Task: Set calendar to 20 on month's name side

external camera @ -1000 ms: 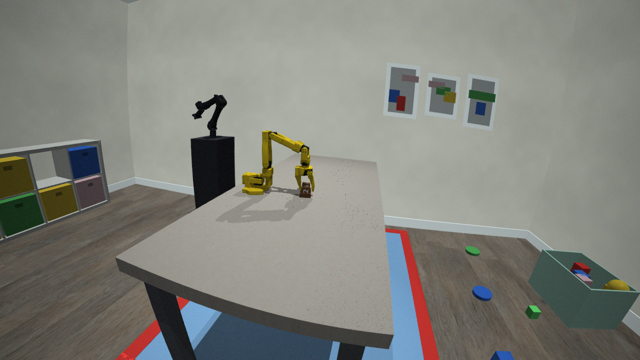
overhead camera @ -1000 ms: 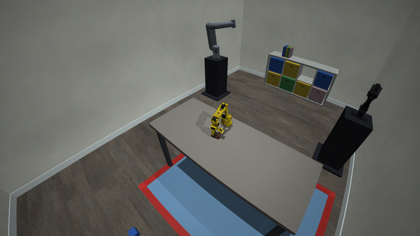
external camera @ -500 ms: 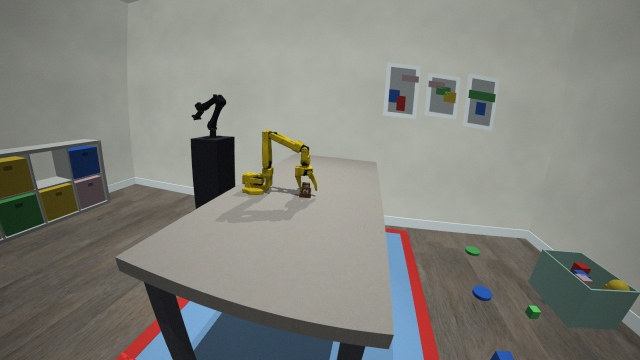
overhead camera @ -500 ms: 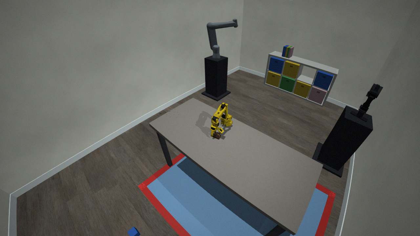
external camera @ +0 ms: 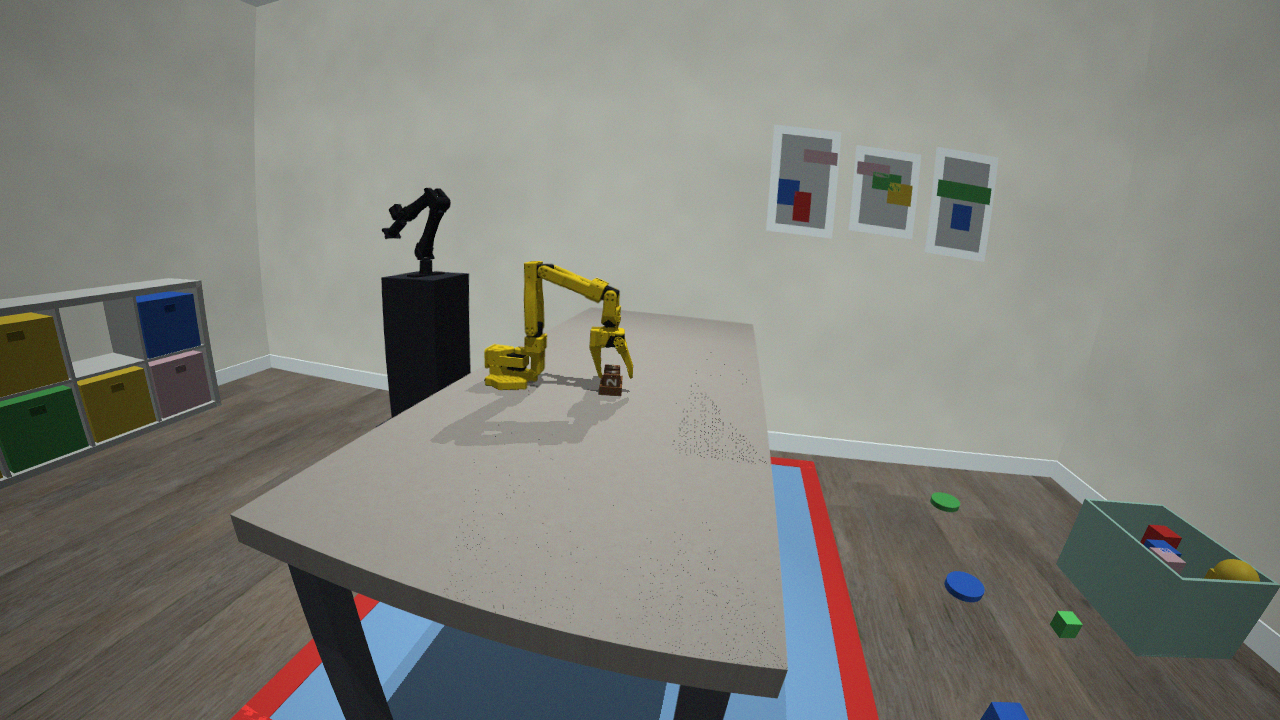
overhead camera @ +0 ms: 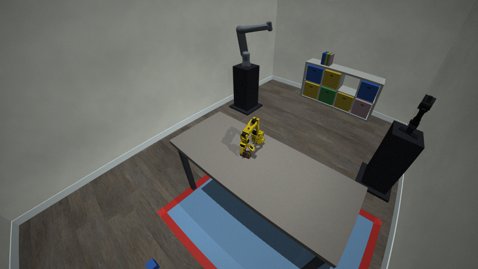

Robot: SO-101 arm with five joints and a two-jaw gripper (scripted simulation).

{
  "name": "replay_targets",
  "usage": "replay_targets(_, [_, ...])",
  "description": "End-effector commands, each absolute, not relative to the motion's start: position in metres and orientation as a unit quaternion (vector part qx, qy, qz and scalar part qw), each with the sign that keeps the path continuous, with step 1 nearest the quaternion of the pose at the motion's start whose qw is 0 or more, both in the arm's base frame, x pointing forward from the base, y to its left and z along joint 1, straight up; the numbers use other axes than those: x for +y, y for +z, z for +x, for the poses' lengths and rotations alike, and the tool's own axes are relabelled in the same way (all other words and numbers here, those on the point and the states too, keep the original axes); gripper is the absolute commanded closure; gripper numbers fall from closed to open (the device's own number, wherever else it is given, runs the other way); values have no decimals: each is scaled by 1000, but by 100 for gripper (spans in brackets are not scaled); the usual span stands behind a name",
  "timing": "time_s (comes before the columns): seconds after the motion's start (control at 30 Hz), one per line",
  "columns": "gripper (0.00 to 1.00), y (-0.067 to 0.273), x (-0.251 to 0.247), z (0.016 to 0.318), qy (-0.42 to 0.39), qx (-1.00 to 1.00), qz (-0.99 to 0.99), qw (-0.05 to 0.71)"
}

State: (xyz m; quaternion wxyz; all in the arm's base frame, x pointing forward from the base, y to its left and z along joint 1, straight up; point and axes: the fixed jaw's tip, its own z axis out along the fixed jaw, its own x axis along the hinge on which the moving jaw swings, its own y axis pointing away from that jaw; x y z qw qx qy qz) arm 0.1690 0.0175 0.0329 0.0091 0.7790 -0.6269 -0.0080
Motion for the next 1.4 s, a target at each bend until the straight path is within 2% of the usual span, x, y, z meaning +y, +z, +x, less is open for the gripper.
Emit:
replay_targets(0.0, [64, 56, 17, 178, 12, -634, 773, -12])
replay_targets(0.43, [64, 86, 16, 173, 12, -634, 773, -12])
replay_targets(1.37, [64, 87, 16, 173, 13, -636, 772, -13])
